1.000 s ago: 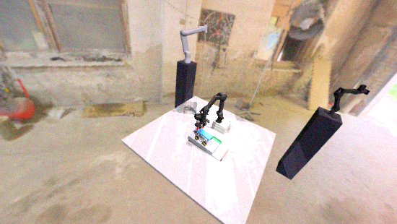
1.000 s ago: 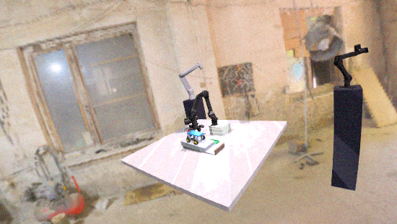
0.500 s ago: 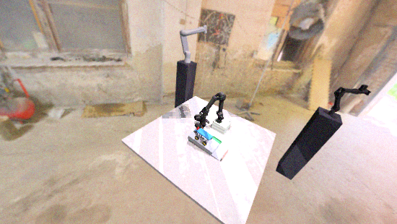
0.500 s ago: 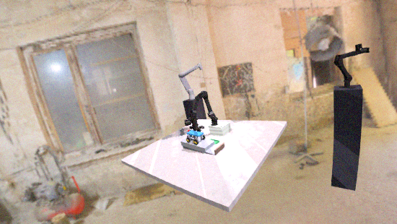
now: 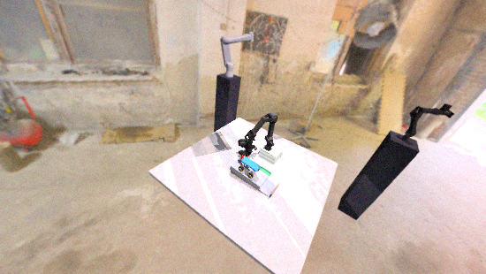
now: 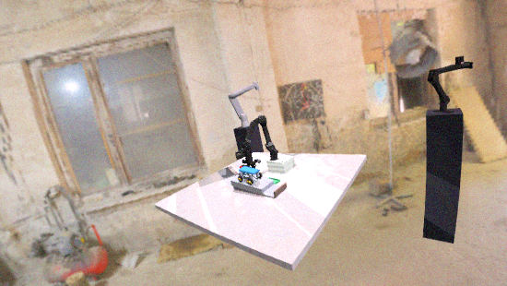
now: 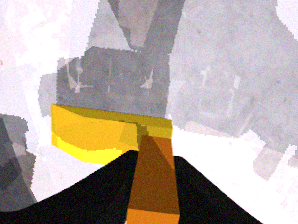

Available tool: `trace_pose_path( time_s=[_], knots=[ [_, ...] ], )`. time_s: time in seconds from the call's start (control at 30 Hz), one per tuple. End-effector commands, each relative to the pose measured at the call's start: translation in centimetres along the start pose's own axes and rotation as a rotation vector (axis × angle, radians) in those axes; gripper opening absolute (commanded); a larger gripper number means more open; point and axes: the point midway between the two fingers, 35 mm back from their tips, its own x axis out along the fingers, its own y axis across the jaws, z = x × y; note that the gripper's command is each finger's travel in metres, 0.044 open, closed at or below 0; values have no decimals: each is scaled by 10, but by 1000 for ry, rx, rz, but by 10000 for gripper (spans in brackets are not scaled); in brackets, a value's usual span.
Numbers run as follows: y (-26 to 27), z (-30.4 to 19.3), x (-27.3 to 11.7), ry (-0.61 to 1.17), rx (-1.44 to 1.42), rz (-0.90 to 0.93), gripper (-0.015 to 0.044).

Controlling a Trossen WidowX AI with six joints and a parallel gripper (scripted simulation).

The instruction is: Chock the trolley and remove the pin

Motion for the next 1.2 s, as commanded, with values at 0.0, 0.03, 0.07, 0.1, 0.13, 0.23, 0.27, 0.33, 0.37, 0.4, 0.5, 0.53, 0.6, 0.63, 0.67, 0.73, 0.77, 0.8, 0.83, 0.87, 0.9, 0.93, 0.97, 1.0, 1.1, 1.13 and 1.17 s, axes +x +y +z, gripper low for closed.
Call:
trace_pose_path(
  time_s=[0.0,0.03,0.07,0.1,0.13,0.23,0.27,0.33,0.37,0.4,0.5,0.53,0.6,0.63,0.67,0.73,0.77,0.8,0.83,0.87,0.9,0.93,0.97,1.0,1.1,1.13,1.17],
  knots=[
    [1,0,-15,0,-1,9,0],
    [0,0,-18,0,-1,9,0],
    [0,0,-21,0,-1,9,0],
    [0,0,-24,0,-1,9,0],
    [0,0,-27,0,-1,9,0],
    [0,0,-36,0,-1,9,0],
    [0,0,-39,0,-1,9,0],
    [0,0,-46,0,-1,9,0],
    [-1,0,-49,0,-1,9,0],
    [-1,0,-52,0,-1,9,0],
    [-1,0,-61,0,-1,9,0],
    [-1,0,-65,0,-1,9,0],
    [-1,0,-71,0,-1,9,0],
    [-1,0,-74,0,-1,9,0],
    [-1,0,-78,0,-1,9,0],
    [-1,0,-84,0,-1,9,0],
    [-1,0,-87,0,-1,9,0],
    [-1,0,-90,0,-1,9,0],
    [-1,0,-93,0,-1,9,0],
    [0,0,-96,0,-1,9,0],
    [0,0,-98,0,-1,9,0],
    [0,0,-101,0,-1,9,0],
    [0,0,-104,0,-1,9,0],
    [0,0,-107,0,-1,9,0],
    [0,0,-116,0,-1,10,0],
    [1,0,-119,0,-1,10,0],
    [1,0,-122,0,-1,10,0]
  ],
)
